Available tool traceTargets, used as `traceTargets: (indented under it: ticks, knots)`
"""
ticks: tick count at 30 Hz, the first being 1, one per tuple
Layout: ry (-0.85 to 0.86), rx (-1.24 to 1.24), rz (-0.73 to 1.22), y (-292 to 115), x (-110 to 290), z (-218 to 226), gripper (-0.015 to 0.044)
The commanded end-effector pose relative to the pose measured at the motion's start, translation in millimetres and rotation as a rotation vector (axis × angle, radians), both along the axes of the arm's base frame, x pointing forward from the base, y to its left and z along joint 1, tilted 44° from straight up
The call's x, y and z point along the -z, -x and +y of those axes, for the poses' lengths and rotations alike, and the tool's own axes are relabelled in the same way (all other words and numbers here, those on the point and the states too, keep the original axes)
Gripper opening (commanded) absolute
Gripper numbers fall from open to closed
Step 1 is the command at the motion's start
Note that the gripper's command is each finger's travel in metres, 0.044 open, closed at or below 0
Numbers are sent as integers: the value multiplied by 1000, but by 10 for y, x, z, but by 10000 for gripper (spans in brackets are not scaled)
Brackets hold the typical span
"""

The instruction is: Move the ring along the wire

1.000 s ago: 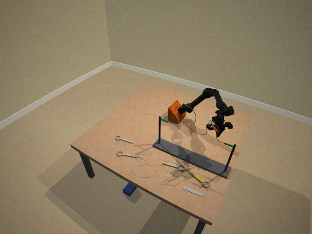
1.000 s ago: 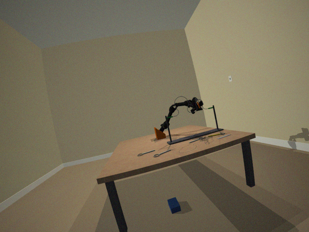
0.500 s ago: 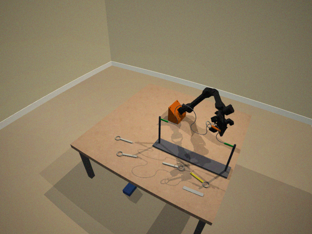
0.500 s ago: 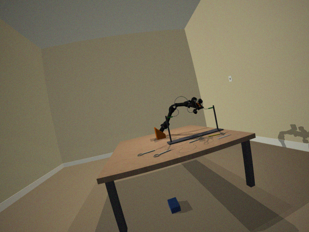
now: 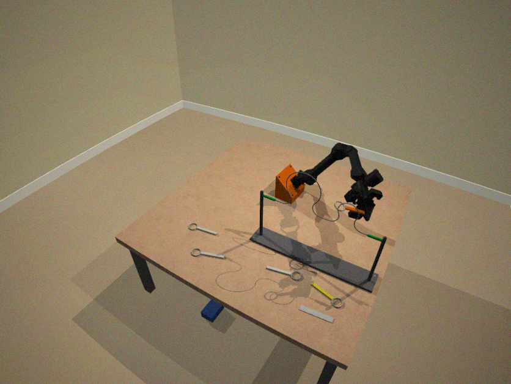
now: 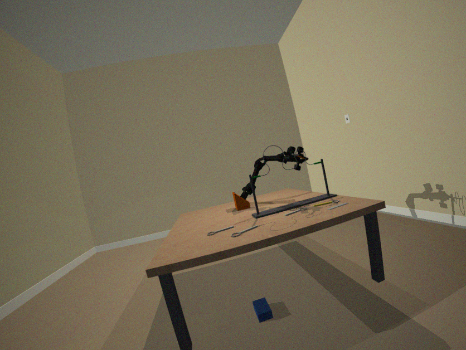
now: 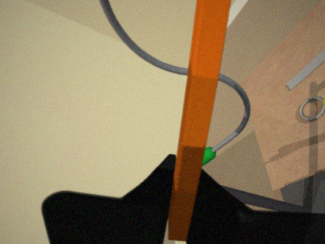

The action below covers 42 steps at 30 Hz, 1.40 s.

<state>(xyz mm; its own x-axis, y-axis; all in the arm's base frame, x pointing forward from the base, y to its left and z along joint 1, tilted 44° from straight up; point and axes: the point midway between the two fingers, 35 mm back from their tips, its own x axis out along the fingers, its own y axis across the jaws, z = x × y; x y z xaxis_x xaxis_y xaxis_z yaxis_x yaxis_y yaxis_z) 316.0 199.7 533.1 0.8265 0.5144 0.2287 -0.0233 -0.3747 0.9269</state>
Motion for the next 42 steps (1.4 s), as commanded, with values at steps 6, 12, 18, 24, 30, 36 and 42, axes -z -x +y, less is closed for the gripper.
traceTargets:
  ticks: [6, 12, 18, 24, 30, 36, 42]
  knots:
    - [-188, -6, 16, -2, -111, -71, -150]
    - [-315, -15, 26, -2, -182, -124, -150]
    - [-434, -24, 36, -2, -240, -178, -150]
    - [-534, -32, 45, -2, -278, -221, -150]
    - [-610, -39, 52, -2, -297, -238, -150]
    - [-626, -42, 54, 0, -286, -202, -150]
    - [-589, -41, 53, 3, -242, -114, -150]
